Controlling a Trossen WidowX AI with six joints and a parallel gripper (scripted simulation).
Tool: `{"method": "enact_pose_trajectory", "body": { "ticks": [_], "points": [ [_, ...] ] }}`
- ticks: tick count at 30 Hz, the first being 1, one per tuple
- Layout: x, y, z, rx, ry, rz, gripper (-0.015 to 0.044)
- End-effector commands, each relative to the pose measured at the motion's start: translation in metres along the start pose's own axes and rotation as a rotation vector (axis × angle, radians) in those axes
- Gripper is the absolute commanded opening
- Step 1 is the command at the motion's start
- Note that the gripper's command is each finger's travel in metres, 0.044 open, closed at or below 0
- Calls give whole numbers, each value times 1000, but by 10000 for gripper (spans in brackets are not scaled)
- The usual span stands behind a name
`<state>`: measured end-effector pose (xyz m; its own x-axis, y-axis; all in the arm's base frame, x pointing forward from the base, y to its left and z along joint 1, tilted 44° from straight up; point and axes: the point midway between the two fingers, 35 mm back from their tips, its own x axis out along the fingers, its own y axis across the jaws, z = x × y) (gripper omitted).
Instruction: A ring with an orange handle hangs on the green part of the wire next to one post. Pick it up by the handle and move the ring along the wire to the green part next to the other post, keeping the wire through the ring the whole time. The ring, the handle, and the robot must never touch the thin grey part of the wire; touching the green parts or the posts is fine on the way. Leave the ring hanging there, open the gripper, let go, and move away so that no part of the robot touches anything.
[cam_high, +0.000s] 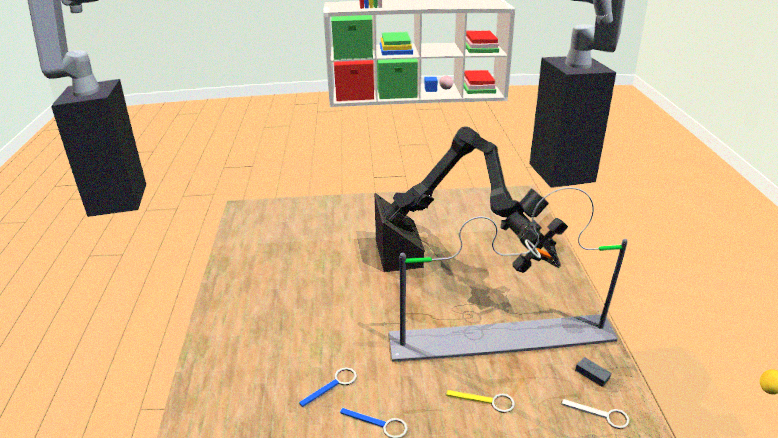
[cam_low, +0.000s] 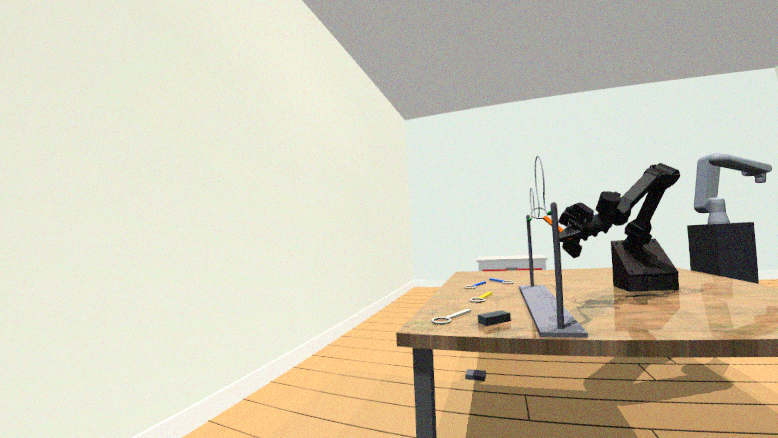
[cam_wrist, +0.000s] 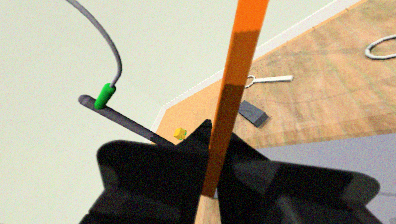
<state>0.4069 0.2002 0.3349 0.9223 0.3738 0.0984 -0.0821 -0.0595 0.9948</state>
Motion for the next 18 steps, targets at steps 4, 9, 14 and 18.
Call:
{"method": "enact_pose_trajectory", "body": {
  "ticks": [4, 9, 14, 18],
  "points": [
    [-5, -29, 2, -156, 23, -92, -150],
    [-10, -47, 6, -260, 36, -152, -150],
    [-15, -64, 12, -359, 49, -208, -150],
    [-20, -76, 17, -432, 59, -250, -150]
  ]
}}
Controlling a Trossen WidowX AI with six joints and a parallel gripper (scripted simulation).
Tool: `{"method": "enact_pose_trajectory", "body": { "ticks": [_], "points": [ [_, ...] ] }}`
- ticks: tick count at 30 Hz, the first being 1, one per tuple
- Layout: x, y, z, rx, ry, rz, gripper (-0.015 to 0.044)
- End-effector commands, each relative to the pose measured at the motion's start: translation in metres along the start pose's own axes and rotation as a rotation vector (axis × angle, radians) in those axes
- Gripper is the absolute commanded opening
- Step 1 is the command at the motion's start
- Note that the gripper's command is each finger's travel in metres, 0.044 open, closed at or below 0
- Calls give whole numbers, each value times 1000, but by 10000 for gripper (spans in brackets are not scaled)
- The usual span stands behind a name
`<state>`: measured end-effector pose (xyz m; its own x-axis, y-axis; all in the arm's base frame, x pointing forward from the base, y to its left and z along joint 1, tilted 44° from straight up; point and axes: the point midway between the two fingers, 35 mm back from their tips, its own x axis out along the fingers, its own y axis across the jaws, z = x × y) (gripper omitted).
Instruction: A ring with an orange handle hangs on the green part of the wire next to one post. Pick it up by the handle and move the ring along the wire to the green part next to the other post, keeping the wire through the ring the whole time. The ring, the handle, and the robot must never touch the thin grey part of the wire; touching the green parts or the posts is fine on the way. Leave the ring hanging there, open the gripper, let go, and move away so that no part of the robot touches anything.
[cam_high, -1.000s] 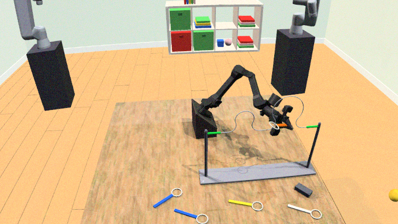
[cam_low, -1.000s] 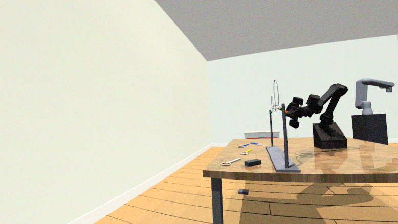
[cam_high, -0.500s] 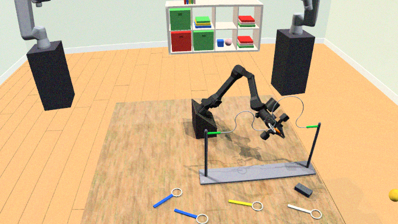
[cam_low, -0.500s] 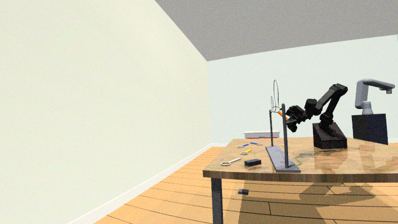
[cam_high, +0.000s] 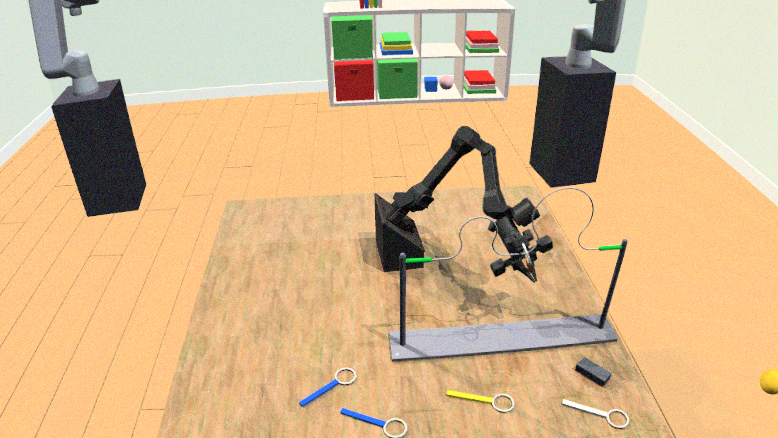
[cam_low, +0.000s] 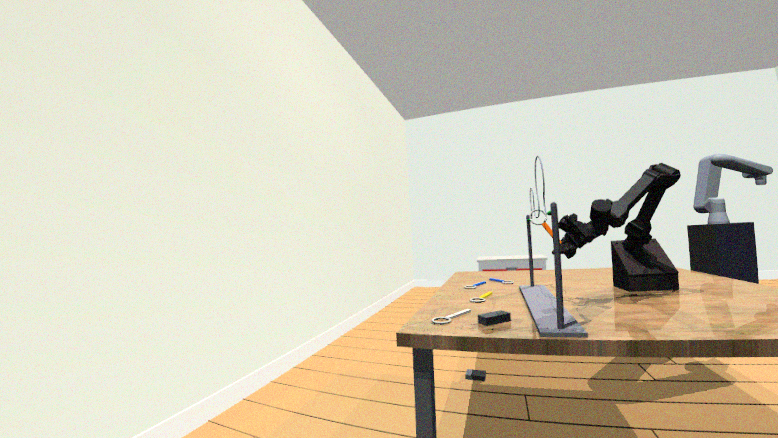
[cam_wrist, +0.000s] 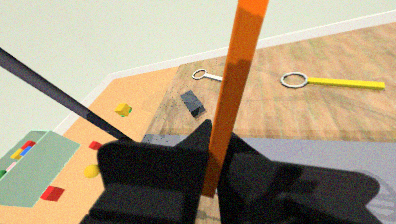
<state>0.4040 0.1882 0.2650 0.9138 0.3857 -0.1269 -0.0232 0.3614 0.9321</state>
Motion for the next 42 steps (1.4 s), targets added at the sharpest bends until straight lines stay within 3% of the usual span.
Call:
{"method": "enact_pose_trajectory", "body": {
  "ticks": [1, 42],
  "points": [
    [-4, -13, 2, -77, 8, -38, -150],
    [-25, -88, 22, -361, 42, -203, -150]
  ]
}}
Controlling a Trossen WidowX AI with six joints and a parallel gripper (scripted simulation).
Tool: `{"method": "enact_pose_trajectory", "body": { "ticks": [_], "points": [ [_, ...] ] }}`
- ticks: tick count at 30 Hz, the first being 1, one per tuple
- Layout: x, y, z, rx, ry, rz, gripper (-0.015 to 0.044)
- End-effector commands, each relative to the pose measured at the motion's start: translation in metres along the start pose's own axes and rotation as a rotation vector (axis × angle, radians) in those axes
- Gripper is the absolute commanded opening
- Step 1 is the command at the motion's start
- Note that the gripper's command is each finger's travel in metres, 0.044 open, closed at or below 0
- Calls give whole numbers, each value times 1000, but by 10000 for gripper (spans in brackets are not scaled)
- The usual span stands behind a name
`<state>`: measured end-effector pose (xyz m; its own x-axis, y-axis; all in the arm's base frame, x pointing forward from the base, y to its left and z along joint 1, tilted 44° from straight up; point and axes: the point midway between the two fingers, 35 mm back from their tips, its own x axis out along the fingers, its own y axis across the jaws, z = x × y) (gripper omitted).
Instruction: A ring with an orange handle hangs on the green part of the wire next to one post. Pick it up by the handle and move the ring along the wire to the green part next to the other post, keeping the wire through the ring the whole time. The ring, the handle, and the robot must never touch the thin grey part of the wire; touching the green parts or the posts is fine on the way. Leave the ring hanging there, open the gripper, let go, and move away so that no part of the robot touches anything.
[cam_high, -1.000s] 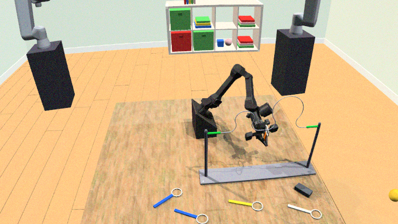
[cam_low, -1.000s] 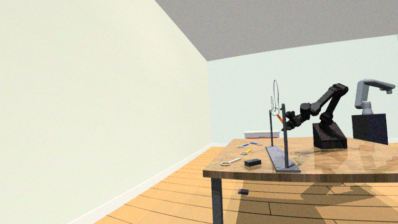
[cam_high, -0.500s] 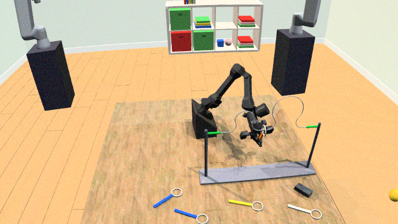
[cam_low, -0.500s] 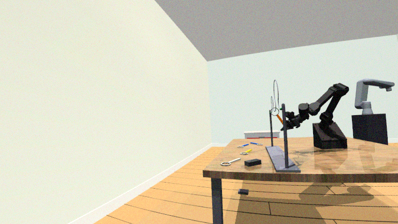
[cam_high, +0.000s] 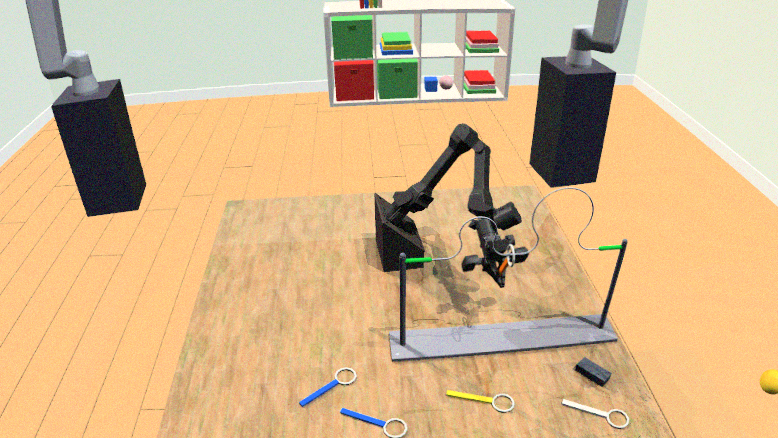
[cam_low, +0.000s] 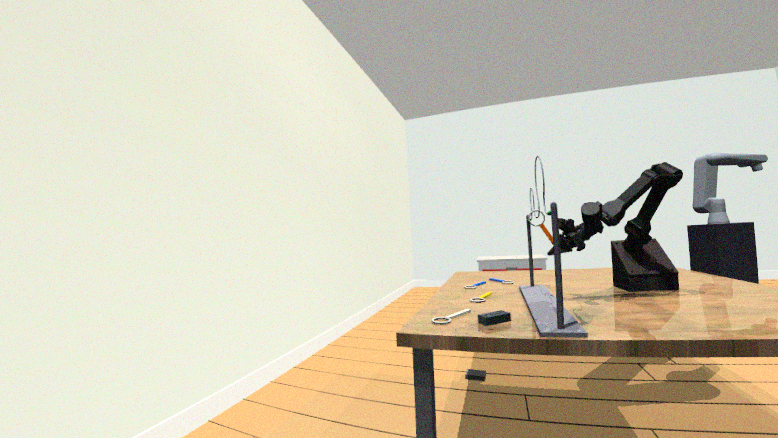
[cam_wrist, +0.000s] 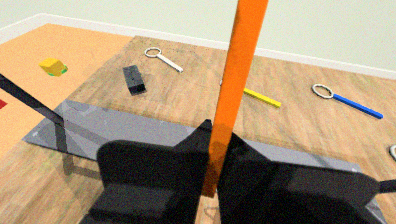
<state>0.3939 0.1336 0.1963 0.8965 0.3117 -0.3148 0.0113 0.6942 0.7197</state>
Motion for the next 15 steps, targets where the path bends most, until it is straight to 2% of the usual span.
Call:
{"method": "enact_pose_trajectory", "body": {
  "ticks": [1, 15],
  "points": [
    [-2, -7, 1, -22, -1, -8, -150],
    [-8, -41, 3, -174, 18, -96, -150]
  ]
}}
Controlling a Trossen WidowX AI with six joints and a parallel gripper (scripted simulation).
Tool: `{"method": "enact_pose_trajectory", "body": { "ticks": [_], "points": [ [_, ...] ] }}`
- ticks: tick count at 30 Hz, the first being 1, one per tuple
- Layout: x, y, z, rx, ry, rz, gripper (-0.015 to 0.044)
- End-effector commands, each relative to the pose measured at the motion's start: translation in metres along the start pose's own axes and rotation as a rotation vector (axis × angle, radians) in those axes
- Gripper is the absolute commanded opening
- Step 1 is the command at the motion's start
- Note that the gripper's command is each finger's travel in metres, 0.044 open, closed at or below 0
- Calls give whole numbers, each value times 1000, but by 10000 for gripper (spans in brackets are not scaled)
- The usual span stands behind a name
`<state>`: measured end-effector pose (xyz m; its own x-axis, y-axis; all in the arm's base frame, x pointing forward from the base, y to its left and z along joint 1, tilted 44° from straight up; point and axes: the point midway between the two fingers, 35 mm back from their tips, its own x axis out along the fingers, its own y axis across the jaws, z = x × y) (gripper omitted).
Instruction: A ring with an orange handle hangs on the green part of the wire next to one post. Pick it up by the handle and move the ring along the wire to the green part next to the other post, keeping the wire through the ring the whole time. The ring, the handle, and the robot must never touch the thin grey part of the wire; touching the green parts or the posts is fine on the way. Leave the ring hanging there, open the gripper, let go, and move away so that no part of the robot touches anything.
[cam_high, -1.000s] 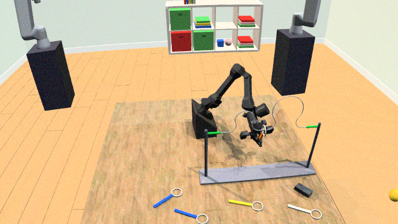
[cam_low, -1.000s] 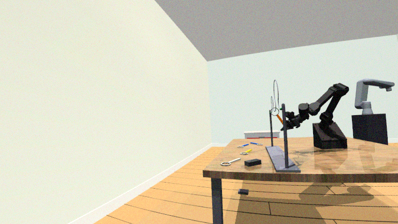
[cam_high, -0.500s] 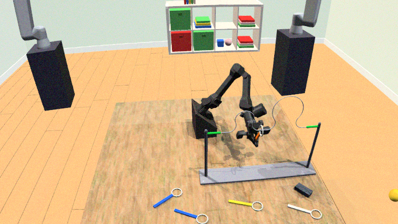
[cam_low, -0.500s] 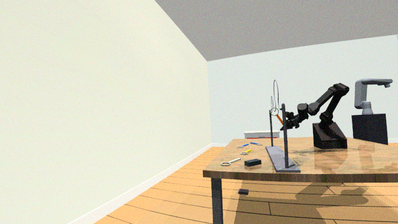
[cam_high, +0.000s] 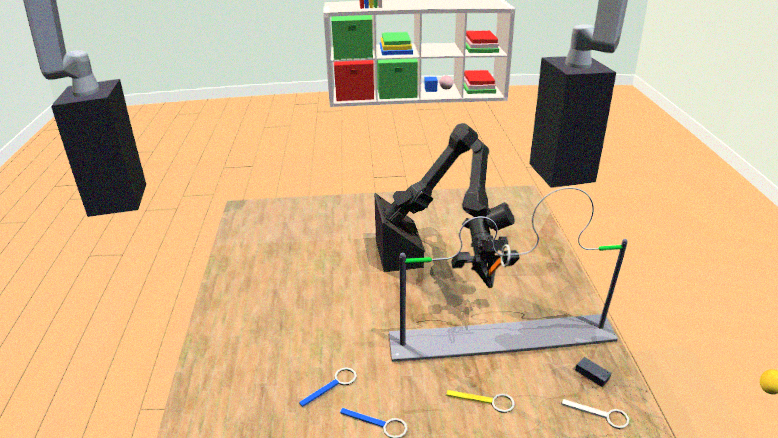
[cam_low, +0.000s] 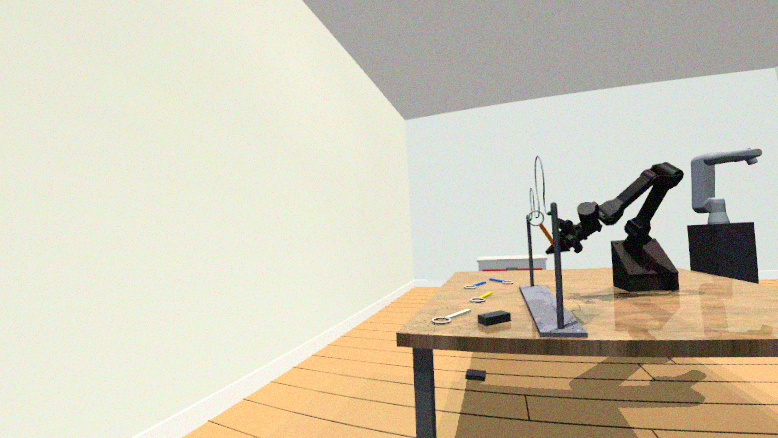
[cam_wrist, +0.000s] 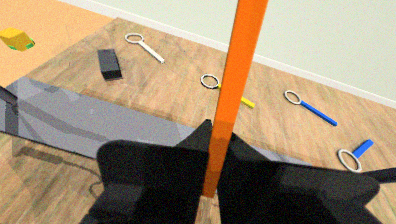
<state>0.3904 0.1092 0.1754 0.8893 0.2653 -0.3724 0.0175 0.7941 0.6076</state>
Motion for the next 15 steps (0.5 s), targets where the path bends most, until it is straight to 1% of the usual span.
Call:
{"method": "enact_pose_trajectory", "body": {
  "ticks": [1, 15],
  "points": [
    [-3, -12, 1, -53, 5, -28, -150],
    [-14, -58, 9, -314, 37, -177, -150]
  ]
}}
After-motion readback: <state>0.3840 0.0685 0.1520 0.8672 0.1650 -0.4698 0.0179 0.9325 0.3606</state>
